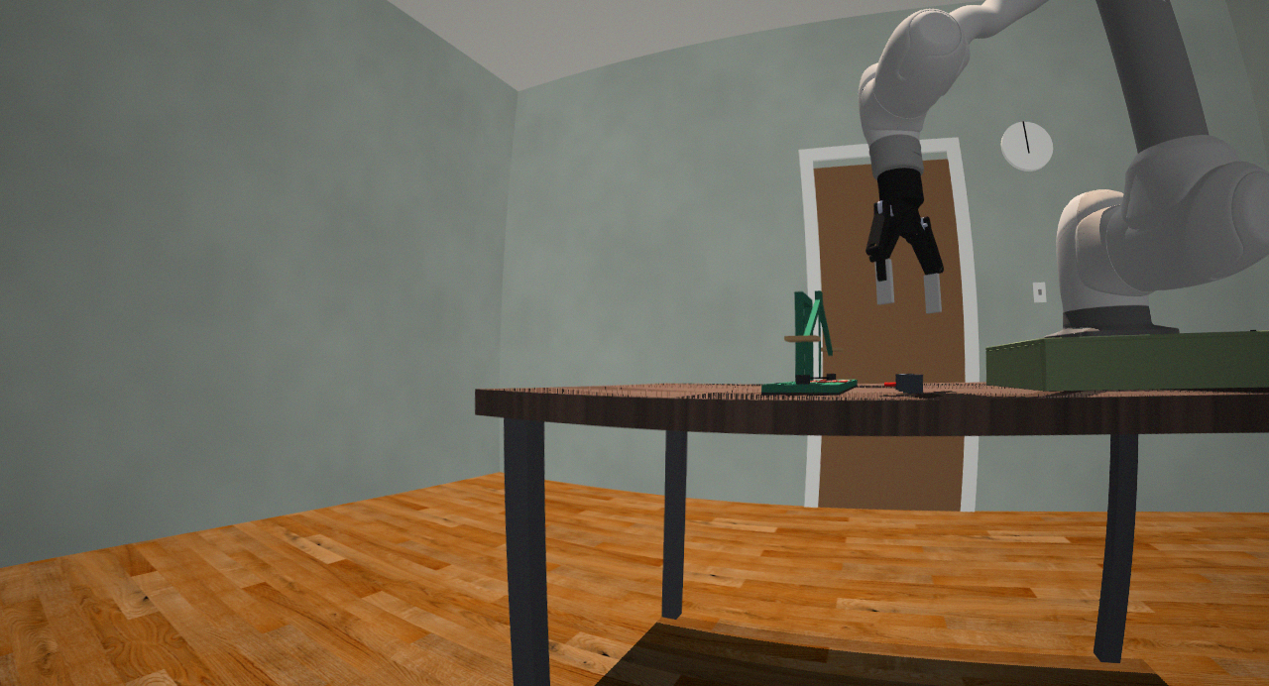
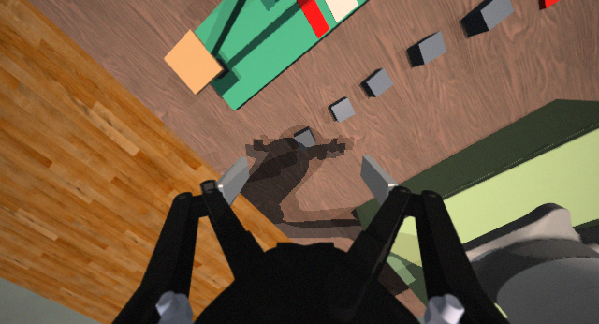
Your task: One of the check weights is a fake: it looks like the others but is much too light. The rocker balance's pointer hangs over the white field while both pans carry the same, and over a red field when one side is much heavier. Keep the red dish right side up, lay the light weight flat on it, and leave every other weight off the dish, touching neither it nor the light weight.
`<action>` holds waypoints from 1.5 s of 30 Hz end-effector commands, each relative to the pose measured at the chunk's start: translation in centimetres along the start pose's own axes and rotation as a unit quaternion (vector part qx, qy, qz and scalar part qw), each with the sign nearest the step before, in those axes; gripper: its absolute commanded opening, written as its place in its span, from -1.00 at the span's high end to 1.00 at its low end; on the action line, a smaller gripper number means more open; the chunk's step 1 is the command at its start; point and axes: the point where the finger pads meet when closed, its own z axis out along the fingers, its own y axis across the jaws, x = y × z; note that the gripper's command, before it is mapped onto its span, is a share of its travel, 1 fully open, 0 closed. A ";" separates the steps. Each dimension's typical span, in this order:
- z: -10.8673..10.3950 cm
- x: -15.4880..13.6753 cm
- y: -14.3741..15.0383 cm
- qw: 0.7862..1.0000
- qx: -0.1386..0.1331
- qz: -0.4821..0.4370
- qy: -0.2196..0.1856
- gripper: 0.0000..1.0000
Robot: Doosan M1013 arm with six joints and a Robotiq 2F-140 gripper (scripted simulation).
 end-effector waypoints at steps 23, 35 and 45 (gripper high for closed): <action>2.1 0.1 0.1 0.854 -0.001 0.521 0.017 0.30; 2.1 0.1 0.1 0.854 -0.001 0.521 0.017 0.30; 2.1 0.1 0.1 0.854 -0.001 0.521 0.017 0.30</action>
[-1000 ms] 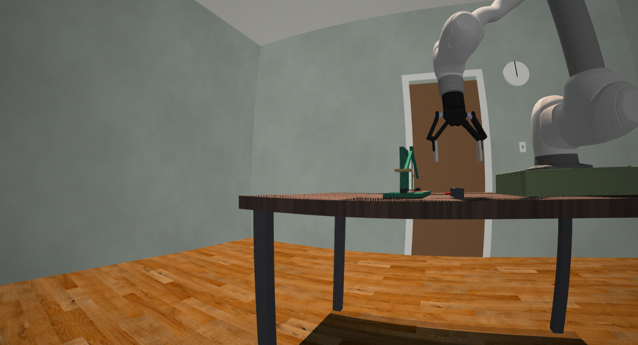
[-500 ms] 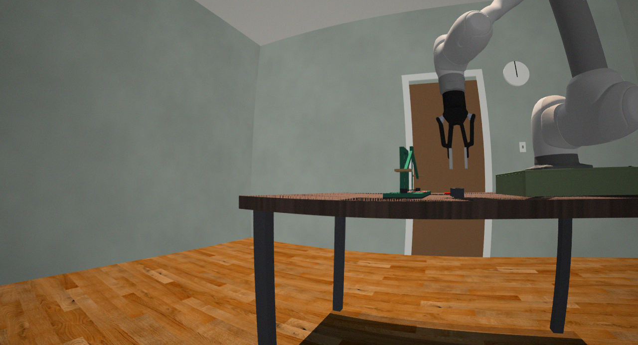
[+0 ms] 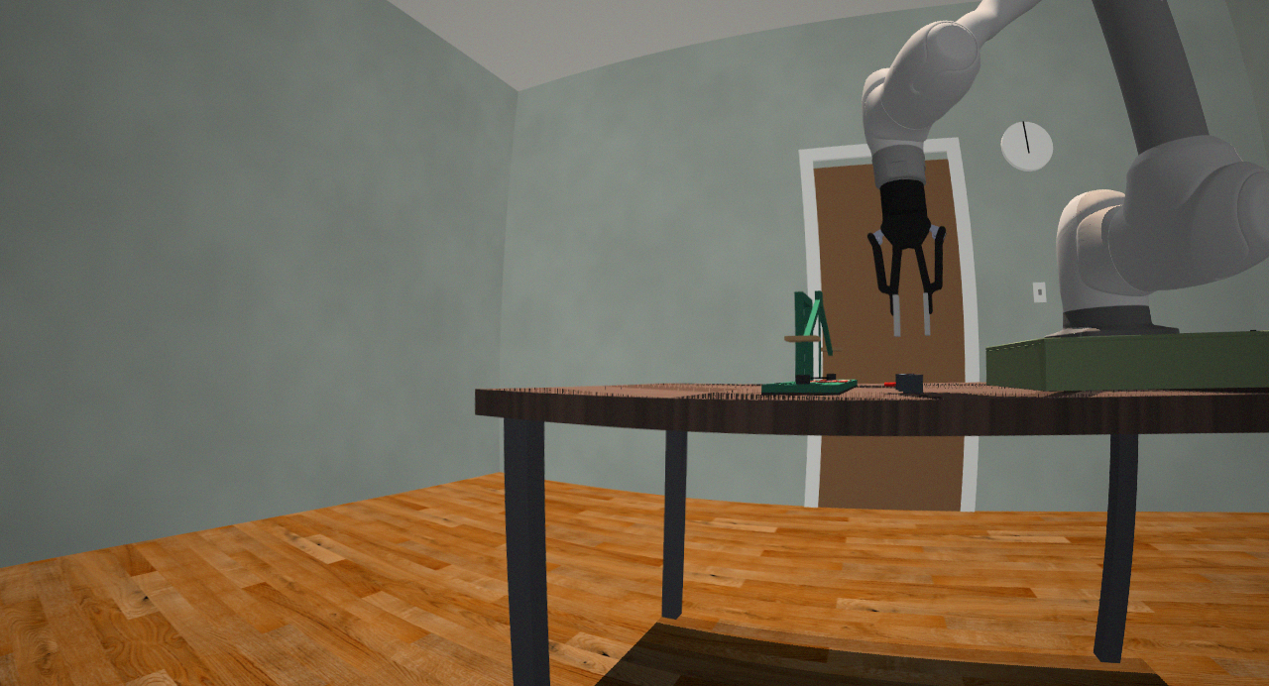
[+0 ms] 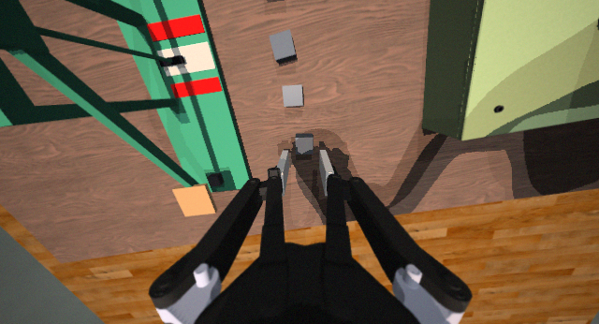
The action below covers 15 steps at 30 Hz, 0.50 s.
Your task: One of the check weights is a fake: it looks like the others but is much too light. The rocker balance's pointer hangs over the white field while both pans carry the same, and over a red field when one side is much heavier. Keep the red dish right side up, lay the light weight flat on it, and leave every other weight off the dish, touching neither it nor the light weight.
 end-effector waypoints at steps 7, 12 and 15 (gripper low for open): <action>0.0 0.0 0.0 1.000 0.000 0.000 0.000 0.30; 0.1 0.0 0.0 1.000 0.000 0.000 0.000 0.30; 0.2 0.0 0.0 1.000 0.000 0.000 0.000 0.30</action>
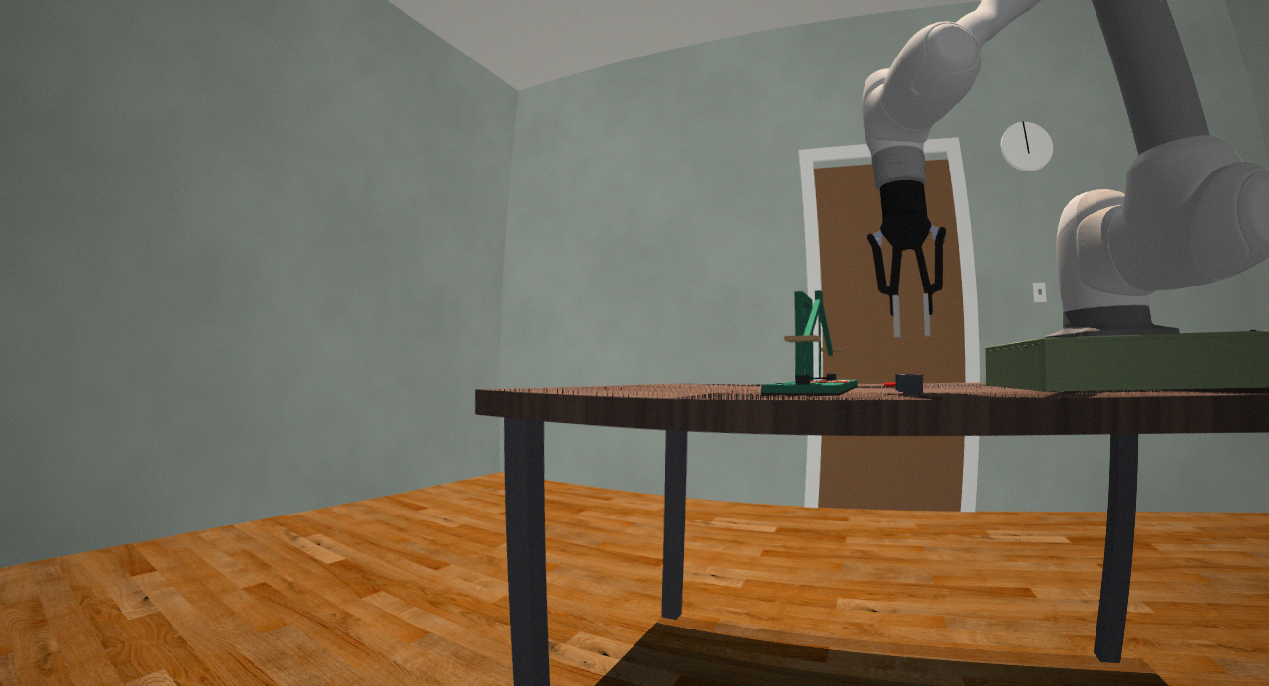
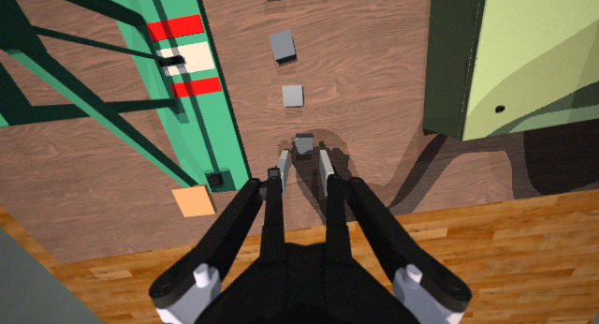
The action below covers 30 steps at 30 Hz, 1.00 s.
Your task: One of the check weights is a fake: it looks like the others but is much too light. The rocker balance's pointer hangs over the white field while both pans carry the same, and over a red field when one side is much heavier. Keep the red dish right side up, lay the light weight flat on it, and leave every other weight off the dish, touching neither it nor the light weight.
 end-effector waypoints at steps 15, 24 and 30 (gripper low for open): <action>1.6 0.0 0.0 1.000 0.000 0.000 0.000 0.30; 2.7 0.0 0.0 1.000 0.000 0.000 0.000 0.30; 3.6 -0.1 0.0 1.000 0.000 0.000 0.000 0.30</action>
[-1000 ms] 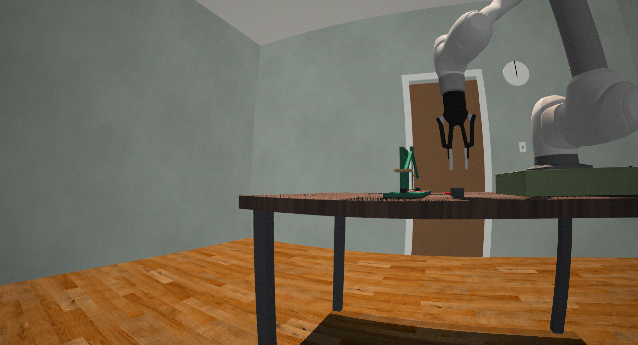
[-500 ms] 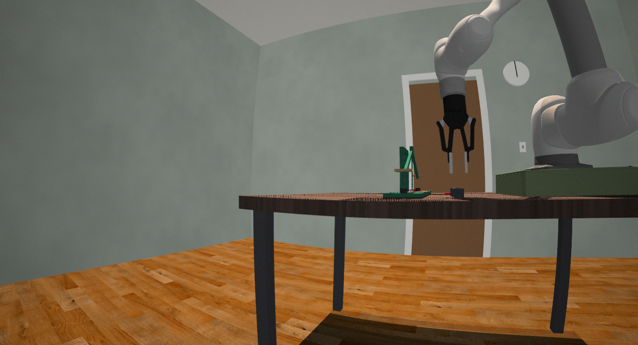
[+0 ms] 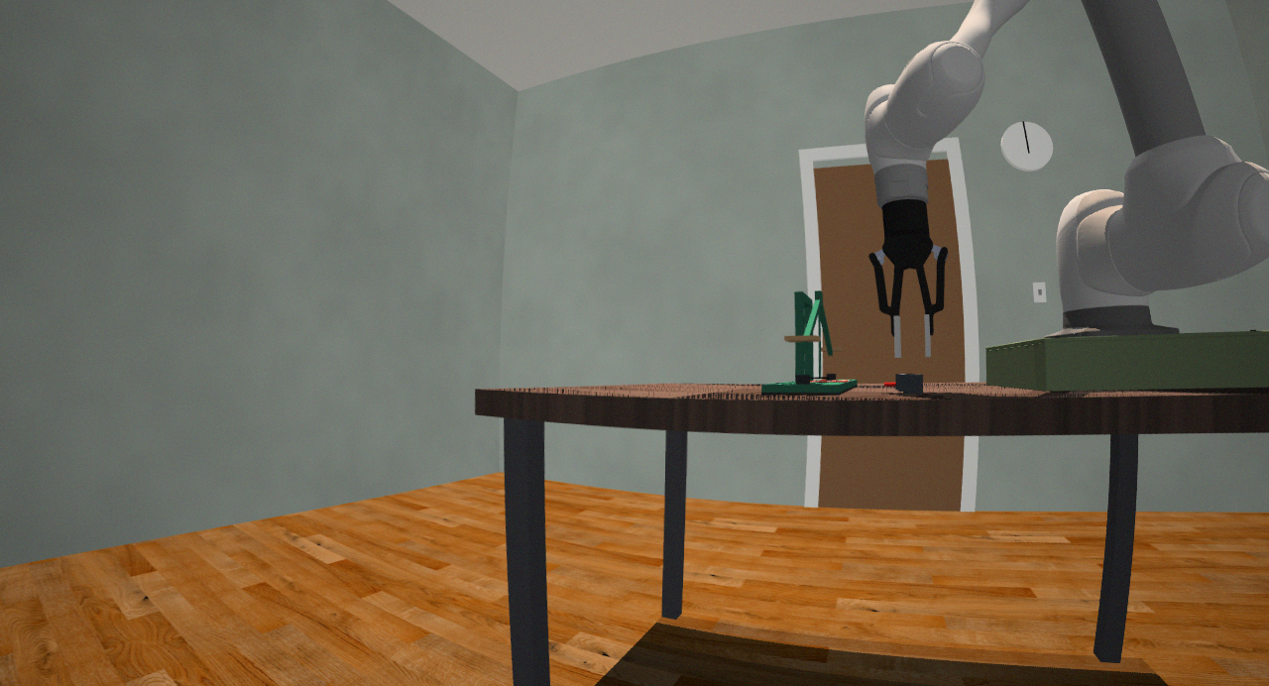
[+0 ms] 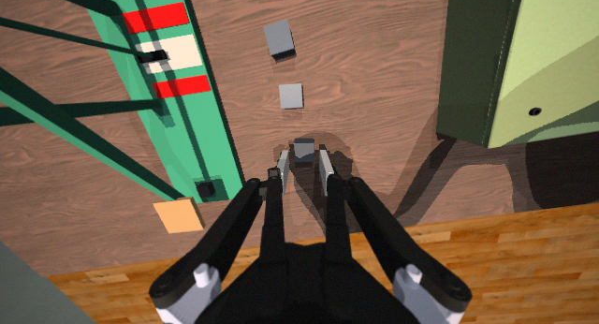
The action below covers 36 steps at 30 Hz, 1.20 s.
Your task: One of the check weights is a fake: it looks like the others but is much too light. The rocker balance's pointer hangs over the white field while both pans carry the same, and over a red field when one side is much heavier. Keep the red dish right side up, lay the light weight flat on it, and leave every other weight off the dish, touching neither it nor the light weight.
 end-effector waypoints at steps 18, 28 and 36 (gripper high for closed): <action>1.8 0.0 0.0 1.000 0.000 0.000 0.000 0.30; 1.8 0.0 0.0 1.000 0.000 0.000 0.000 0.30; 1.8 0.0 0.0 1.000 0.000 0.000 0.000 0.30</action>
